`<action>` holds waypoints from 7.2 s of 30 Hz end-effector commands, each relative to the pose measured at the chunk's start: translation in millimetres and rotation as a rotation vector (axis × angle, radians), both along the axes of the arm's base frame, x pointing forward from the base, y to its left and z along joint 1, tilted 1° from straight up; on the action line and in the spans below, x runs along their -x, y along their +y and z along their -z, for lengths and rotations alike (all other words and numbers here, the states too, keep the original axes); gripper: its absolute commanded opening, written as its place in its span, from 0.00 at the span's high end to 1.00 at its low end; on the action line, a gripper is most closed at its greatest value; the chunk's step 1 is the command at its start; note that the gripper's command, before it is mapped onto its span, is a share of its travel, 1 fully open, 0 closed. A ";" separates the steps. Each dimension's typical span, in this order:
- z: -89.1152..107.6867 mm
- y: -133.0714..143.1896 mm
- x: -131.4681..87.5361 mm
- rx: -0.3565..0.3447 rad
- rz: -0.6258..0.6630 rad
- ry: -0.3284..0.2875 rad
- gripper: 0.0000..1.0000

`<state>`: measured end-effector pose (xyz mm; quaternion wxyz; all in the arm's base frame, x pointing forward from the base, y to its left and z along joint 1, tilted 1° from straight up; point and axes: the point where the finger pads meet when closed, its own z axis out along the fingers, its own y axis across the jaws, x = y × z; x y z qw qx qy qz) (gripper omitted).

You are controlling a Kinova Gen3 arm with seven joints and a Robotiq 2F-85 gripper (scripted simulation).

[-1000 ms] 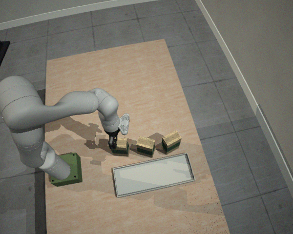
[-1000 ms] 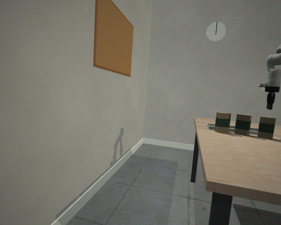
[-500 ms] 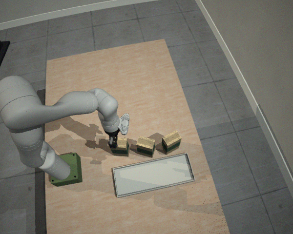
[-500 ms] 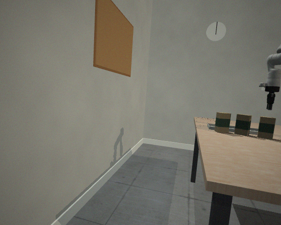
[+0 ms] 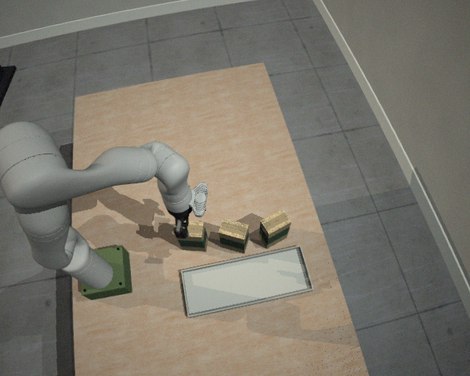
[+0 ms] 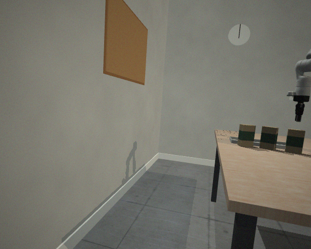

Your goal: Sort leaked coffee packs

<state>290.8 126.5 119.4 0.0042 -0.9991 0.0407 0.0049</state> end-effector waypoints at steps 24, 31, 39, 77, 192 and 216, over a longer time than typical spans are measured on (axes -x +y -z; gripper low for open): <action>37.2 -0.2 0.8 -0.002 -0.001 0.000 0.16; 37.2 -0.2 0.8 -0.002 -0.001 0.000 0.16; 37.2 -0.2 0.8 -0.002 -0.001 0.000 0.16; 43.7 0.0 0.5 -0.002 -0.001 -0.001 0.16; 70.8 0.3 0.7 -0.002 -0.001 -0.001 0.74; 21.3 -0.2 0.3 -0.002 -0.001 0.000 0.74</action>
